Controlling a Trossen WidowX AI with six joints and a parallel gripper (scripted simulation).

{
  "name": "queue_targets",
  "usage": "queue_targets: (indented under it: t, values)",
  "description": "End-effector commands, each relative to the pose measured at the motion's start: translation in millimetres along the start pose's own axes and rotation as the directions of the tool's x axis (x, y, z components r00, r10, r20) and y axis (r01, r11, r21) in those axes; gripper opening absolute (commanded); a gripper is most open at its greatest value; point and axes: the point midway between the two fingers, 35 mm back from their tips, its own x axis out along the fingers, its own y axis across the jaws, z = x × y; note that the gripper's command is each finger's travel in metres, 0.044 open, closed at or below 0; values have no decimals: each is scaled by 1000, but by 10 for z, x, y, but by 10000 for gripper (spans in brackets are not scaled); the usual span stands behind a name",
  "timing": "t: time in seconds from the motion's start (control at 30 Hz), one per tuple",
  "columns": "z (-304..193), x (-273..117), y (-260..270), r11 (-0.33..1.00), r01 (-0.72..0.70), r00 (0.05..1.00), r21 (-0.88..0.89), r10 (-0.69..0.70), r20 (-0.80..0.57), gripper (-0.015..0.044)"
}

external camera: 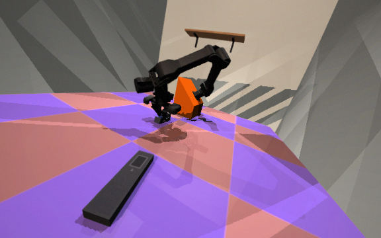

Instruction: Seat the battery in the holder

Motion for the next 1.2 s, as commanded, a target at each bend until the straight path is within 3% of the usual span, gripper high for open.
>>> queue_targets:
  t: [0.0,1.17]
  values:
    - [-58,-19,10,1000,-9,999,-10,9,-39,72]
    - [12,31,-28,1000,-12,985,-10,10,-174,72]
